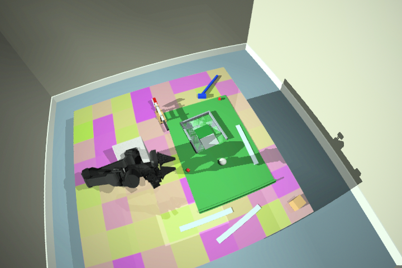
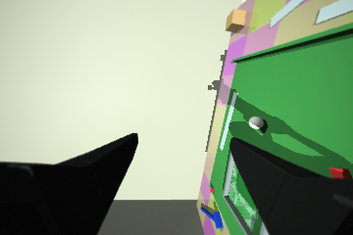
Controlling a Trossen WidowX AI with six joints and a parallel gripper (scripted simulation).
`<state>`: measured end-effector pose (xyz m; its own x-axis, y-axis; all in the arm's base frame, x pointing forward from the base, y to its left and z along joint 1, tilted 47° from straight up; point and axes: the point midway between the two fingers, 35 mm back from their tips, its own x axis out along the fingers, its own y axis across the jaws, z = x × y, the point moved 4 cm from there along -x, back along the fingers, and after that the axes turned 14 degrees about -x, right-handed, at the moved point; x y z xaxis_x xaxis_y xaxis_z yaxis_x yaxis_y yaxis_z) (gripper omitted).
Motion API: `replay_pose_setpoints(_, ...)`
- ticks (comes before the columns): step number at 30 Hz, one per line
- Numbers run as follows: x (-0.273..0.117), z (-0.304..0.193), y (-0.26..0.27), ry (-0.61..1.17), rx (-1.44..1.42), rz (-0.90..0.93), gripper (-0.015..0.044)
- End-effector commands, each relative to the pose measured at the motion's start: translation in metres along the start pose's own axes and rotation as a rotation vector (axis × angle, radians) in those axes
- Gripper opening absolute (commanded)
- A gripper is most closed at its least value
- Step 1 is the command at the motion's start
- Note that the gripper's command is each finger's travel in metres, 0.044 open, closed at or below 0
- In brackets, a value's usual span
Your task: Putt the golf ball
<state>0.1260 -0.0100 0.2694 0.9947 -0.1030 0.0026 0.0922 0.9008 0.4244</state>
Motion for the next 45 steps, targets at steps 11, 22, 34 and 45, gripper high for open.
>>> replay_pose_setpoints(11, 0.058, -0.035, 0.019, 0.374, -0.400, -0.015, 0.0440)
replay_pose_setpoints(22, 0.113, -0.112, 0.039, 0.795, -0.914, 0.093, 0.0440)
replay_pose_setpoints(34, 0.137, -0.231, 0.045, 1.227, -1.495, 0.370, 0.0440)
replay_pose_setpoints(45, 0.113, -0.354, 0.018, 1.600, -1.999, 0.775, 0.0440)
